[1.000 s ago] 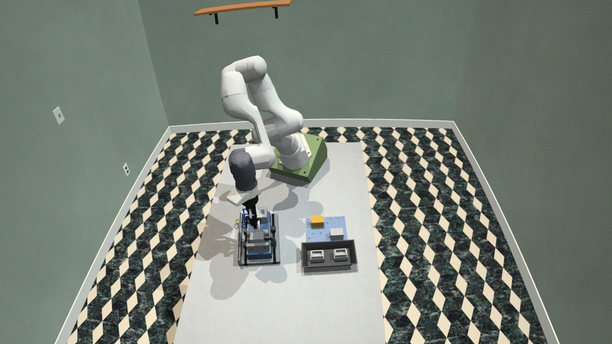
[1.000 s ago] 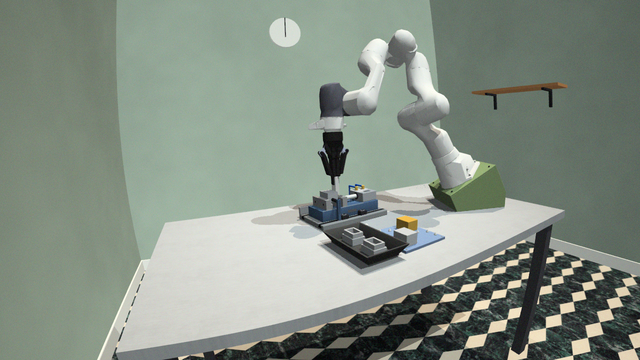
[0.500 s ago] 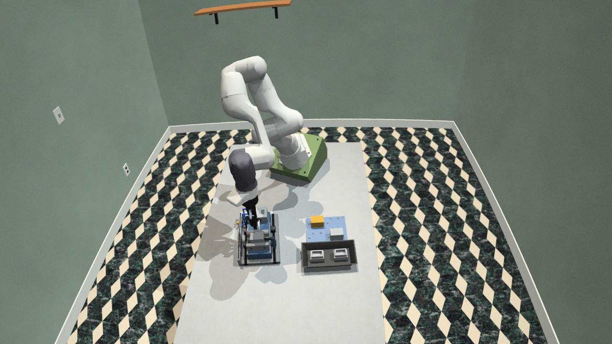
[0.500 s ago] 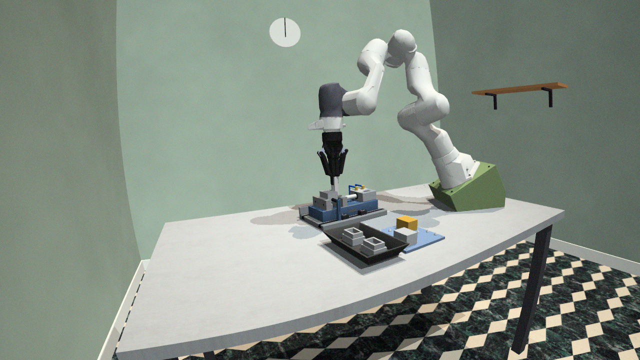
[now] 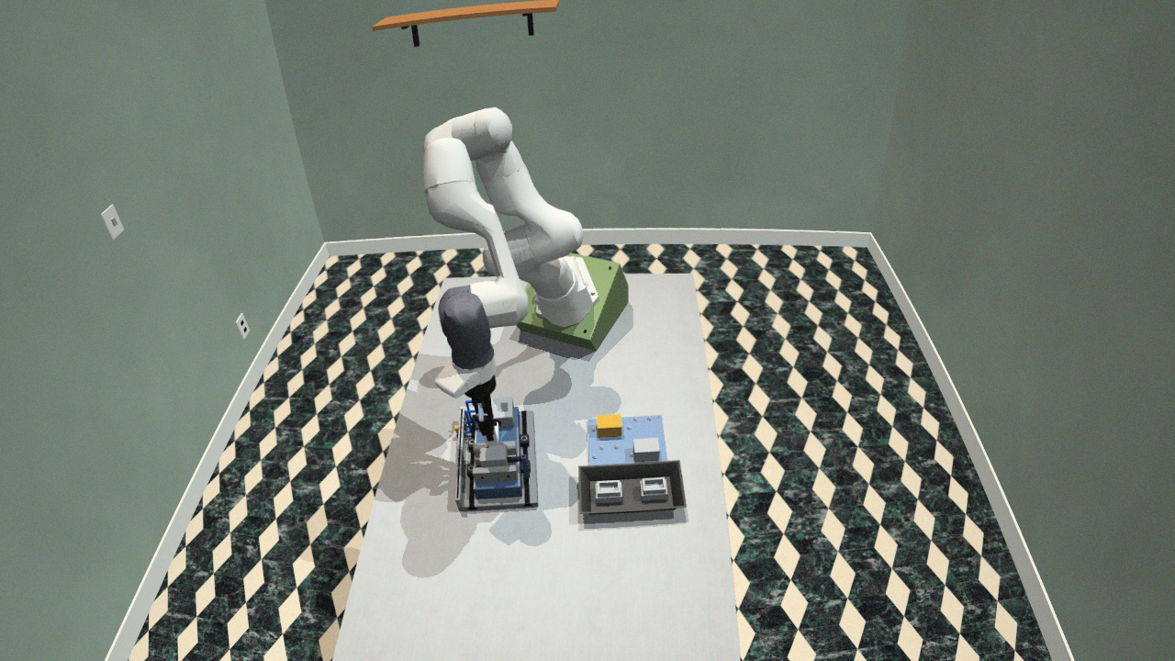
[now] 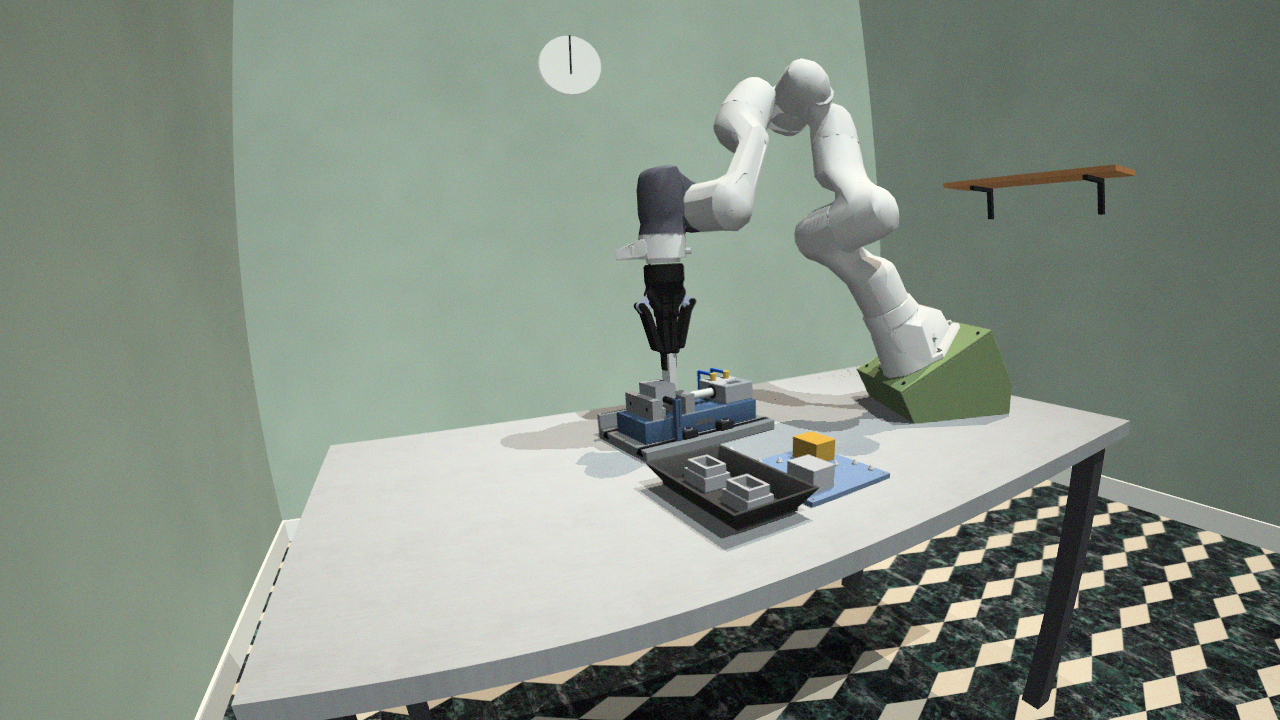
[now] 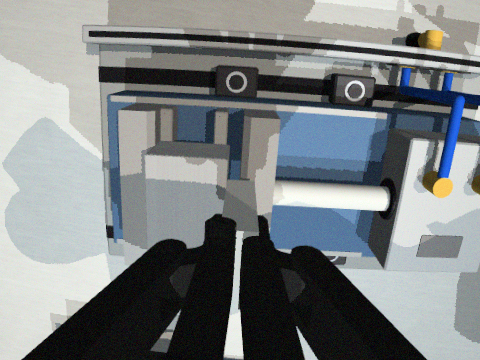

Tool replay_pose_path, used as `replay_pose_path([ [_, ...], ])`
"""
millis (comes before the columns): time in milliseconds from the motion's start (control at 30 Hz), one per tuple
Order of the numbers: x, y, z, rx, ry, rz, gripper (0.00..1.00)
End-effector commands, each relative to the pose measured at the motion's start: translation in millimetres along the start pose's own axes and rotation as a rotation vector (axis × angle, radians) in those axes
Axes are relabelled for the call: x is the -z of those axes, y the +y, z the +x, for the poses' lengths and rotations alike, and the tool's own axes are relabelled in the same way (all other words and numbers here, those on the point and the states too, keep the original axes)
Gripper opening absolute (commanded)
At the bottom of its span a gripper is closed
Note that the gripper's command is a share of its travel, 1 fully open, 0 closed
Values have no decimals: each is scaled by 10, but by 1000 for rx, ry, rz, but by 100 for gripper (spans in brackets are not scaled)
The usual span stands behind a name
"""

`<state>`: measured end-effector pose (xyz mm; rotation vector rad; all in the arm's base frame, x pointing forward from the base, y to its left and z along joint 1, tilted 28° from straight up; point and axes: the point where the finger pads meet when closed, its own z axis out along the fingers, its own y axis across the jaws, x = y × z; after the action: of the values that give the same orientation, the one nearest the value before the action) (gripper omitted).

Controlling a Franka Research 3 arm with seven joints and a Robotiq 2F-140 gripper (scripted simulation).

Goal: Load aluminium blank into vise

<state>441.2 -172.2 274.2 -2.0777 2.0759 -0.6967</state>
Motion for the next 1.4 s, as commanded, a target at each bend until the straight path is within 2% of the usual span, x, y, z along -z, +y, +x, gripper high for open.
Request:
replay_pose_path([
  [0,5,-29,-15,-3,-1,4,0],
  [933,5,-18,-15,-3,-1,4,0],
  [1367,5,66,-15,-3,-1,4,0],
])
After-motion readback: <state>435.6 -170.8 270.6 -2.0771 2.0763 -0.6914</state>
